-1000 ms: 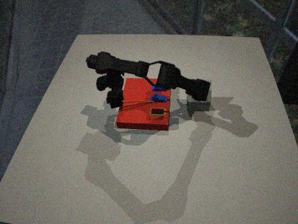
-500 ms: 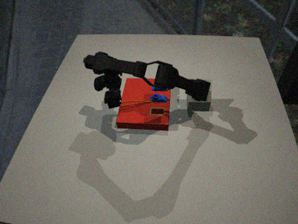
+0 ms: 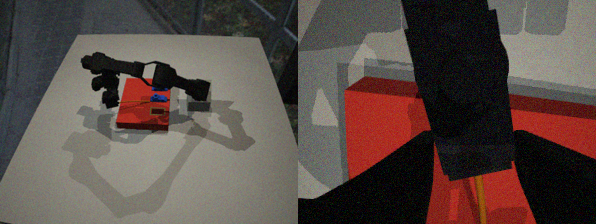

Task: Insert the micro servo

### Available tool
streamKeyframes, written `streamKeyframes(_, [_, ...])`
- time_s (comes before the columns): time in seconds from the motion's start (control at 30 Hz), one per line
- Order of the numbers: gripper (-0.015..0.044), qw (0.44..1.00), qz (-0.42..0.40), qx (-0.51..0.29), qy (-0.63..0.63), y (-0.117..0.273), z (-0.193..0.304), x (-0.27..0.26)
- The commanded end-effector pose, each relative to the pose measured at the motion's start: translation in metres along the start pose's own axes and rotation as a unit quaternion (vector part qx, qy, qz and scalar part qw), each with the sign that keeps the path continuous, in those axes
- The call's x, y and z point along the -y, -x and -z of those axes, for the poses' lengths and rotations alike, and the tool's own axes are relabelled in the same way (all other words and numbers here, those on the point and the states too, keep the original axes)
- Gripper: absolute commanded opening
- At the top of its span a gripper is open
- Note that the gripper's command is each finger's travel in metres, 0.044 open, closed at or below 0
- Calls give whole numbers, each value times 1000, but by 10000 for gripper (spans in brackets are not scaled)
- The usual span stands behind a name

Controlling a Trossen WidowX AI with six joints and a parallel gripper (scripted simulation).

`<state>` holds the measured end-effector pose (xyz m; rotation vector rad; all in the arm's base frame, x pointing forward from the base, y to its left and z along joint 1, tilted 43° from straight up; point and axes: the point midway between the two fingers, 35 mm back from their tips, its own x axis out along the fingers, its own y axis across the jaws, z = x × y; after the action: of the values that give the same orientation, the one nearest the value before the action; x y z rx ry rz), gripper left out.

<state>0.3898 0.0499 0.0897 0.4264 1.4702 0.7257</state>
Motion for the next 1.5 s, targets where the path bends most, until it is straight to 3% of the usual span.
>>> streamKeyframes(0.0, [0, 1000, -2, 2, -2, 0, -4, 0])
streamKeyframes(1.47, [0, 1000, -2, 2, -2, 1, -35, 1])
